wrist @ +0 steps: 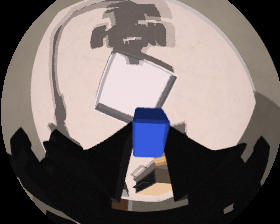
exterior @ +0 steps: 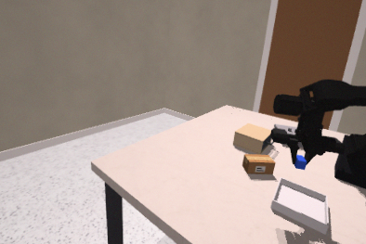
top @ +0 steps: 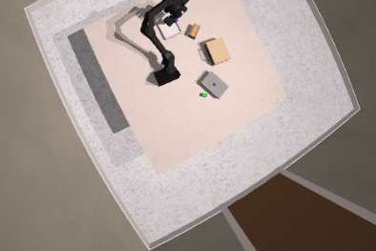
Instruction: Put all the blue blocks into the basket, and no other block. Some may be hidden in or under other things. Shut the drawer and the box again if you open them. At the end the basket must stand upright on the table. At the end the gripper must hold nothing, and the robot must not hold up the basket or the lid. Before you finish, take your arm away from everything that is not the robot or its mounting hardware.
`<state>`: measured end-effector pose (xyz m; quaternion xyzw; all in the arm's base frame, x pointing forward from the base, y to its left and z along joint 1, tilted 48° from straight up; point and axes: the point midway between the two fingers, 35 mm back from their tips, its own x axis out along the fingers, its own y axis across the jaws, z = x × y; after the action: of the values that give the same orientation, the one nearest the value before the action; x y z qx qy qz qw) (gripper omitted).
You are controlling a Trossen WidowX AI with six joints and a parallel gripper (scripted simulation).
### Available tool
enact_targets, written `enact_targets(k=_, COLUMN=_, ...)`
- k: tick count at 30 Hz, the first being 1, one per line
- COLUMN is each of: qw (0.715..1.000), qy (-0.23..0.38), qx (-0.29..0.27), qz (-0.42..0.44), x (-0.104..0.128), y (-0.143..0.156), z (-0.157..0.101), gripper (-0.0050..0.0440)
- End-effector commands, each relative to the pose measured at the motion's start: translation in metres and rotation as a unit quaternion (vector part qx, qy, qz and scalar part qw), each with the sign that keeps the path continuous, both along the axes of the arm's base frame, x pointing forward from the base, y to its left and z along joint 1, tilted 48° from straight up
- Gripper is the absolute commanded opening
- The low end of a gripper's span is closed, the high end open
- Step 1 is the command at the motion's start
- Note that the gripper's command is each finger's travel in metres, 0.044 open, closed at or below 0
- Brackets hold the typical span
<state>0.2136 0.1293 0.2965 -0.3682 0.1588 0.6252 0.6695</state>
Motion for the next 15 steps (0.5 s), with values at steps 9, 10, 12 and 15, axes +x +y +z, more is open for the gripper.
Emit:
enact_targets(k=9, qw=0.978, qy=-0.153, qx=-0.035, qz=0.14, x=0.009, y=0.036, z=0.012, gripper=0.0)
enact_targets(k=10, qw=0.978, qy=-0.153, qx=-0.035, qz=0.14, x=0.01, y=0.041, z=0.008, gripper=0.0)
enact_targets(k=12, qw=0.978, qy=-0.153, qx=-0.035, qz=0.14, x=0.011, y=0.046, z=0.003, gripper=0.0)
enact_targets(k=15, qw=0.978, qy=-0.153, qx=-0.035, qz=0.14, x=0.014, y=0.055, z=-0.006, gripper=0.0)
